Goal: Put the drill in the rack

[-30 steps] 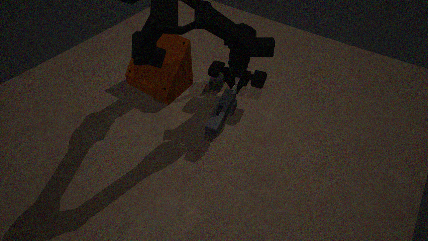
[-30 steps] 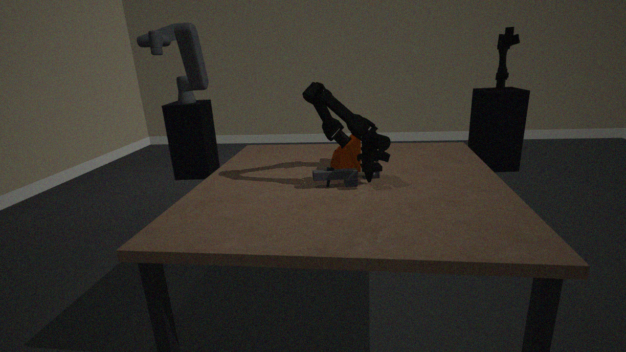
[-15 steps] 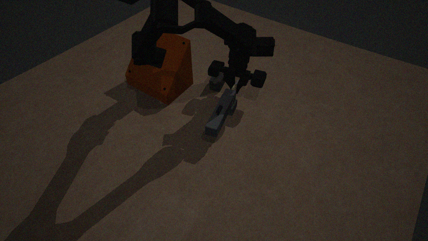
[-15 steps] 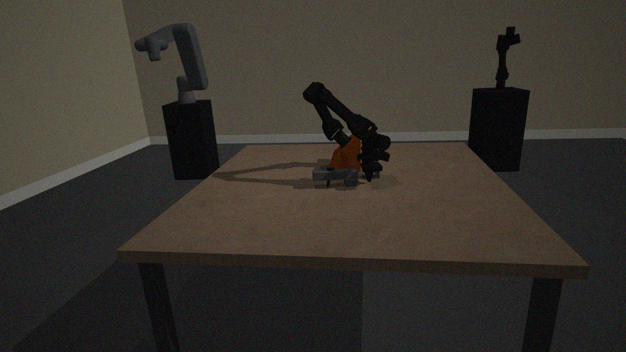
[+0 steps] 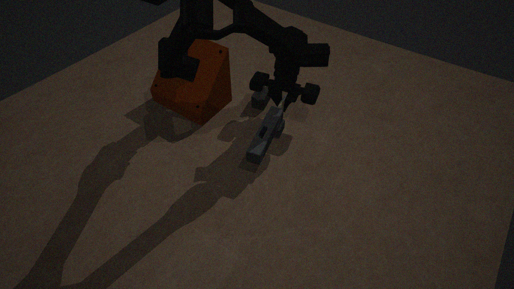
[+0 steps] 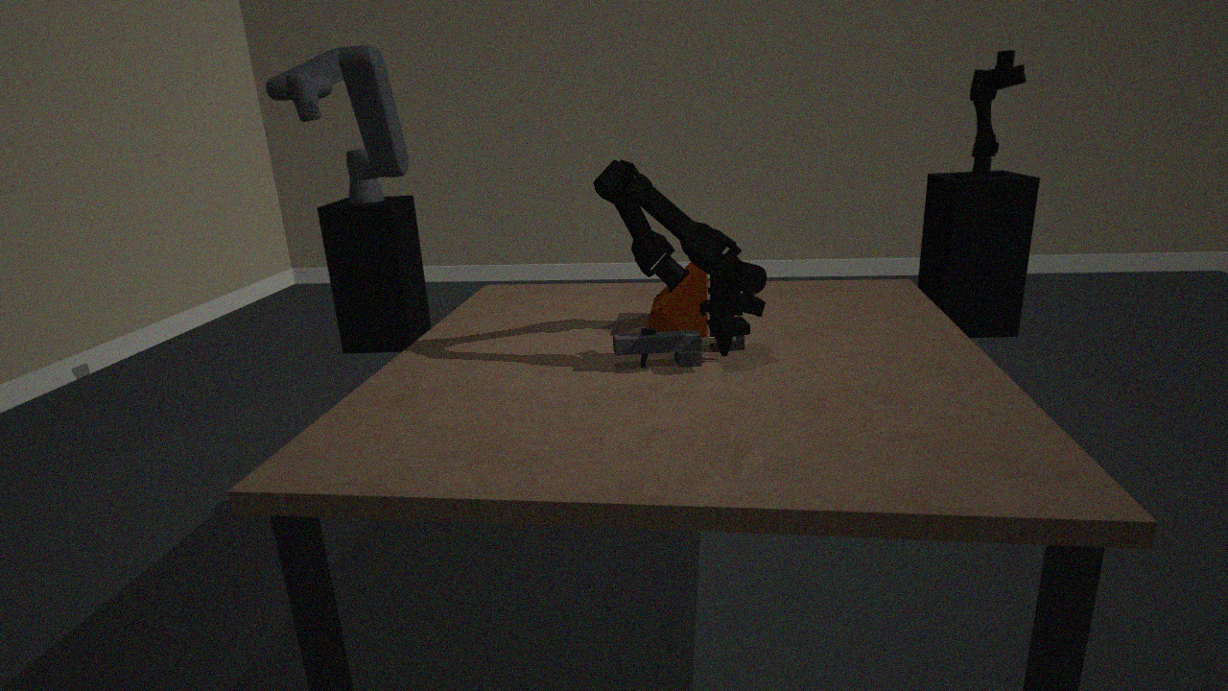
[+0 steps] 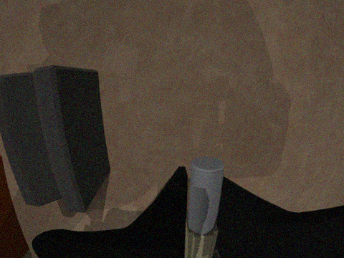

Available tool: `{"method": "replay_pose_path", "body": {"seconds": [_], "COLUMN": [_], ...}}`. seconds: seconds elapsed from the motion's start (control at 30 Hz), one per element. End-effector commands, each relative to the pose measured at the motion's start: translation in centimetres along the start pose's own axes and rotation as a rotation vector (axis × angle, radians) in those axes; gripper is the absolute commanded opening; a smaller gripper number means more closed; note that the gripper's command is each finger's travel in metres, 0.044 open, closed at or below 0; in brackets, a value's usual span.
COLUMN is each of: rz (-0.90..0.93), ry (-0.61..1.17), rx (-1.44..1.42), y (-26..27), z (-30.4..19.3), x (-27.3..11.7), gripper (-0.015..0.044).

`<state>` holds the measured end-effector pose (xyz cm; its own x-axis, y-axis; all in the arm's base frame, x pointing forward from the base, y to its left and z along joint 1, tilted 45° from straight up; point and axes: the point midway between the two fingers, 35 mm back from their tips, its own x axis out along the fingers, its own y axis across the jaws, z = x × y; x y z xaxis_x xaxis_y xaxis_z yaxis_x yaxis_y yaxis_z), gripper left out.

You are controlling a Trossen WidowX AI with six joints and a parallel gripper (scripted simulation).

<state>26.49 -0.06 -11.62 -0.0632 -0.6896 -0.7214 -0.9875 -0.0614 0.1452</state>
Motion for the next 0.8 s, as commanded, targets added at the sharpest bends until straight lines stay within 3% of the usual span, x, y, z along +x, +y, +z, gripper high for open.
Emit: {"method": "replay_pose_path", "body": {"seconds": [0.0, 0.77], "rz": [-0.001, -0.002], "ry": [0.002, 0.000], "rx": [0.001, 0.001], "y": [0.1, -0.1], "z": [0.0, 1.9], "x": [-0.2, -0.2], "gripper": [0.0000, 0.0000]}}
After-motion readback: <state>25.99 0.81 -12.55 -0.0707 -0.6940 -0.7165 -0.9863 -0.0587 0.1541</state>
